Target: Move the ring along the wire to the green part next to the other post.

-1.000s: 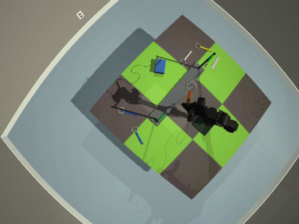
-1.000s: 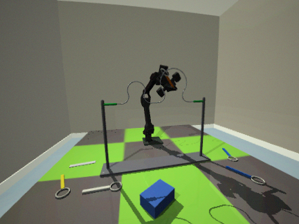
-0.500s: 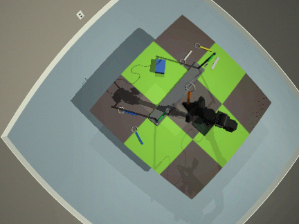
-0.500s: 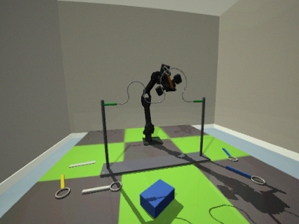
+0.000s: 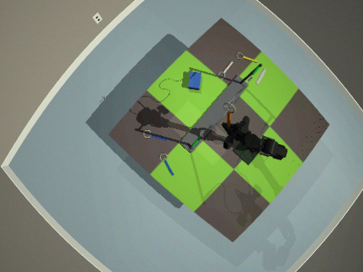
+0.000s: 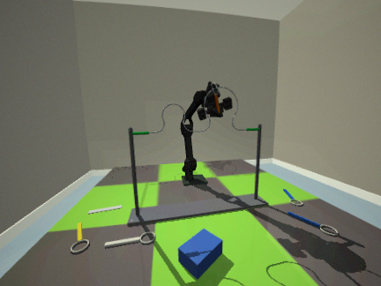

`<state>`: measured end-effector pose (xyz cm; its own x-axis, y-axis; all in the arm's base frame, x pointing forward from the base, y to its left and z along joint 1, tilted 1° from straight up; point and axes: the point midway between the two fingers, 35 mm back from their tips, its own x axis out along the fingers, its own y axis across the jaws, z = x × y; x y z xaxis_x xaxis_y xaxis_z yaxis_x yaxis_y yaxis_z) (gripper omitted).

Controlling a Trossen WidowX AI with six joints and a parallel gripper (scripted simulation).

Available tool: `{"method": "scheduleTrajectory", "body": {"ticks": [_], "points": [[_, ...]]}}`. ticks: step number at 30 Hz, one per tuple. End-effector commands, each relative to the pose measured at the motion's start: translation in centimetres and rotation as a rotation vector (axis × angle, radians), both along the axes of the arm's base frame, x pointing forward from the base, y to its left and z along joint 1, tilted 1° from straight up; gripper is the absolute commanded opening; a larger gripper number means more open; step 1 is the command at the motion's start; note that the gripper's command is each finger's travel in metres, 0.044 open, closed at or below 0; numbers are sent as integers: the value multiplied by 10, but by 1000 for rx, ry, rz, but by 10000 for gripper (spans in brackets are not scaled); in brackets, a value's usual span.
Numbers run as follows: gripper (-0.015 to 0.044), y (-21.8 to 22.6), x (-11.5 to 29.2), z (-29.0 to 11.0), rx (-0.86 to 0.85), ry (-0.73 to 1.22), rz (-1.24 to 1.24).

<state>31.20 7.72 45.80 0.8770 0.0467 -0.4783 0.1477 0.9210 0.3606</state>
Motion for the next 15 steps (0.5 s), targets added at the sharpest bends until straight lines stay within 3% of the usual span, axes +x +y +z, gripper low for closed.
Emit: {"method": "scheduleTrajectory", "body": {"ticks": [1, 15], "points": [[-150, -2, 0, 0, -46, 2, -6], [-150, -7, 0, -2, -223, 15, -15]]}}
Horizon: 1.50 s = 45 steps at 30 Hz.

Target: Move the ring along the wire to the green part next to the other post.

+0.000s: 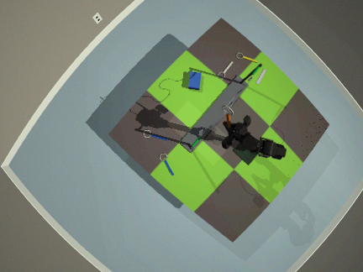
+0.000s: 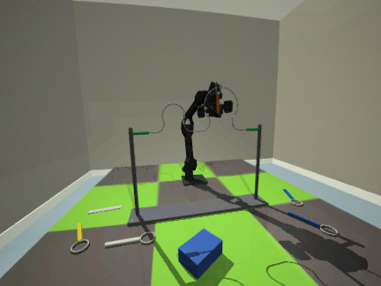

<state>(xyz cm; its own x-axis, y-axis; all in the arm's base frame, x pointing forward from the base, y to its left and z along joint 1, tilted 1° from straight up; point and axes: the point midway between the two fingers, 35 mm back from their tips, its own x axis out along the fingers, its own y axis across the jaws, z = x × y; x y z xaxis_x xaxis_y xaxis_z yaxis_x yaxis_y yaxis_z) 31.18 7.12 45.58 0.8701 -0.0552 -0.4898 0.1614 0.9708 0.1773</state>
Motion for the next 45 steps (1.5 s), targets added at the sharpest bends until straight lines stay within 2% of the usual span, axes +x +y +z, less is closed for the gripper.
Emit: {"method": "scheduleTrajectory", "body": {"ticks": [1, 45], "points": [[-150, -2, 0, 0, -45, 2, -5], [-150, -20, -1, 1, -596, 34, -15]]}}
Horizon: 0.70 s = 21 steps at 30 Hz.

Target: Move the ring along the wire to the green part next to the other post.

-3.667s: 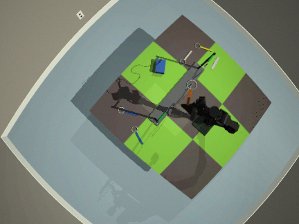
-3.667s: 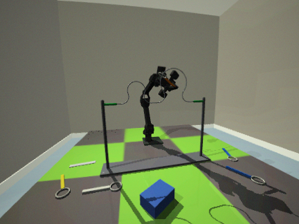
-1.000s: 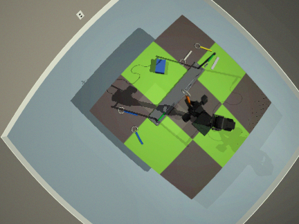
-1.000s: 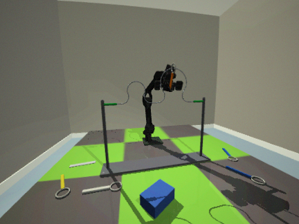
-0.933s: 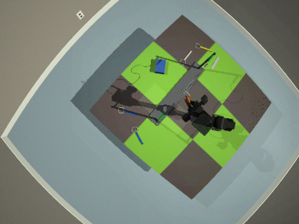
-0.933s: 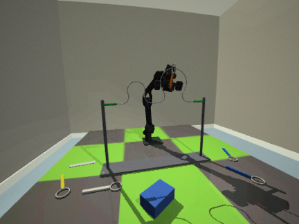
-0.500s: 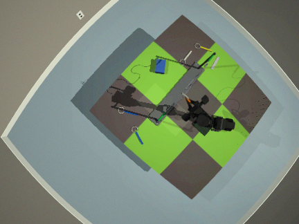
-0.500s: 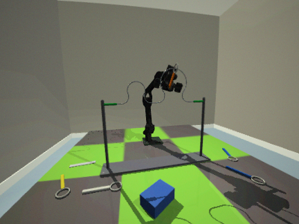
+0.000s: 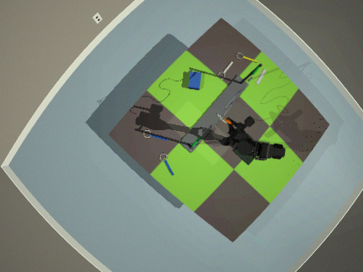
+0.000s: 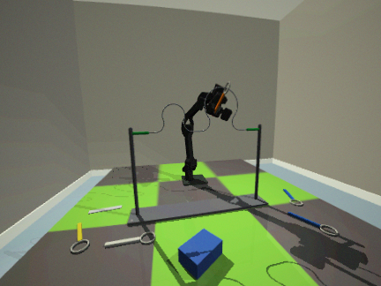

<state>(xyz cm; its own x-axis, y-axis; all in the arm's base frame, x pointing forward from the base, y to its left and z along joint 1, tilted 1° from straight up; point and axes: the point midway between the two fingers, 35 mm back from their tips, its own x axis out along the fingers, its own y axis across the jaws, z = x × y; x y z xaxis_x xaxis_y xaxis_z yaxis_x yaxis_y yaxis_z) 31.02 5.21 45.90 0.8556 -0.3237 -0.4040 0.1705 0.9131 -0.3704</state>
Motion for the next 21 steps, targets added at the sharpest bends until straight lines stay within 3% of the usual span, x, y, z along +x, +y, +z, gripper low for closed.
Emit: {"method": "scheduleTrajectory", "body": {"ticks": [1, 21], "points": [[-150, -2, 0, -2, -47, 7, -4], [-150, -9, 0, 2, -296, 22, -6]]}}
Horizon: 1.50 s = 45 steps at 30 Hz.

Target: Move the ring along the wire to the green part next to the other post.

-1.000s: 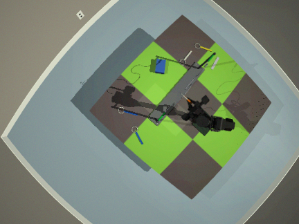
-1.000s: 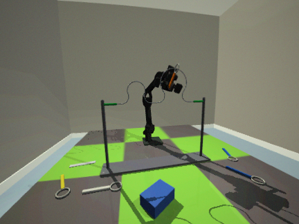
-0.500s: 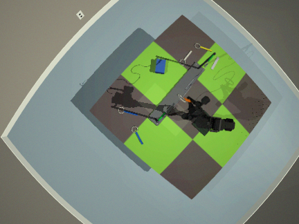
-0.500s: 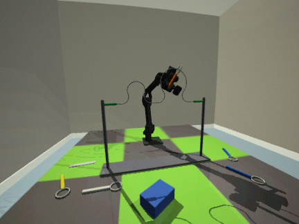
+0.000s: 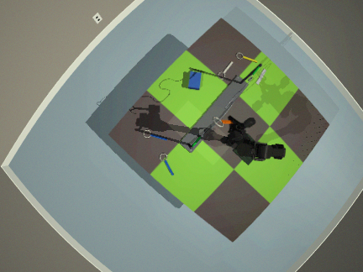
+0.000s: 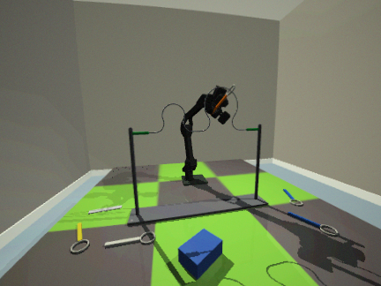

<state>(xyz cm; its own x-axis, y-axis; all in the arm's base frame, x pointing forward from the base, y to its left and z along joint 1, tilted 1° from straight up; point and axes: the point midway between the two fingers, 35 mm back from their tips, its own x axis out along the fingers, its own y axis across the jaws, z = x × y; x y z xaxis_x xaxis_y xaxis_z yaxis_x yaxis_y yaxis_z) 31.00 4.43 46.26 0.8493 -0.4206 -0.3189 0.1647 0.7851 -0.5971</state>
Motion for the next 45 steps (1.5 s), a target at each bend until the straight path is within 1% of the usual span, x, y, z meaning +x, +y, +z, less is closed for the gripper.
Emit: {"method": "scheduleTrajectory", "body": {"ticks": [1, 45], "points": [[-150, -1, 0, -1, -46, 7, -5], [-150, -13, 0, 13, -587, 41, -7]]}}
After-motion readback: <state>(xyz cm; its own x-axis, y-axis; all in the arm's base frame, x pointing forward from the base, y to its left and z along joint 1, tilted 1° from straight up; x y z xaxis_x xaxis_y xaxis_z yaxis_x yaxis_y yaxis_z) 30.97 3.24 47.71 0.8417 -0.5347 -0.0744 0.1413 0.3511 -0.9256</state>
